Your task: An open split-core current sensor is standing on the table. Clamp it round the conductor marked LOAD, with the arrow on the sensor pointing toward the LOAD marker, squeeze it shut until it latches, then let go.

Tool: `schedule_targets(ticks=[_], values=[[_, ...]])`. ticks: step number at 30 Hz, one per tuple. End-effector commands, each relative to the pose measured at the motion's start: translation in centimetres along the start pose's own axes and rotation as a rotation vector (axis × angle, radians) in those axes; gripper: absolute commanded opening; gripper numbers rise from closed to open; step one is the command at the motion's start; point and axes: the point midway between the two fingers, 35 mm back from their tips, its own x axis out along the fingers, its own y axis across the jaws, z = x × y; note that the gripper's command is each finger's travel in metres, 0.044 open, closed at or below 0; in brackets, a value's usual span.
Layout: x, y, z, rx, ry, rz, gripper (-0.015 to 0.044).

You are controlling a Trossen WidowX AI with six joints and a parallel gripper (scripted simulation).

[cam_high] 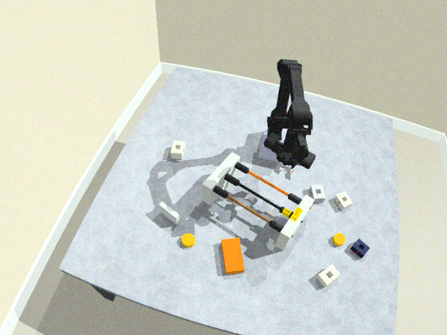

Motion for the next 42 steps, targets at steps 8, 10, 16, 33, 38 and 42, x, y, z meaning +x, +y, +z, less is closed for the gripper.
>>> schedule_targets(ticks=[8, 10, 16, 33, 38, 42], values=[[-0.5, 0.3, 2.9, 0.382, -0.003, 0.003, 0.0], [-0.5, 0.4, 3.5, 0.462, -0.003, 0.004, 0.0], [-0.4, 0.4, 5.4, 0.704, -0.005, 0.004, 0.0], [0.2, -0.2, 10.8, 1.388, -0.007, 0.008, 0.0], [0.5, -0.5, 12.2, 1.576, -0.008, 0.01, 0.0], [0.6, -0.5, 12.5, 1.61, -0.008, 0.01, 0.0]])
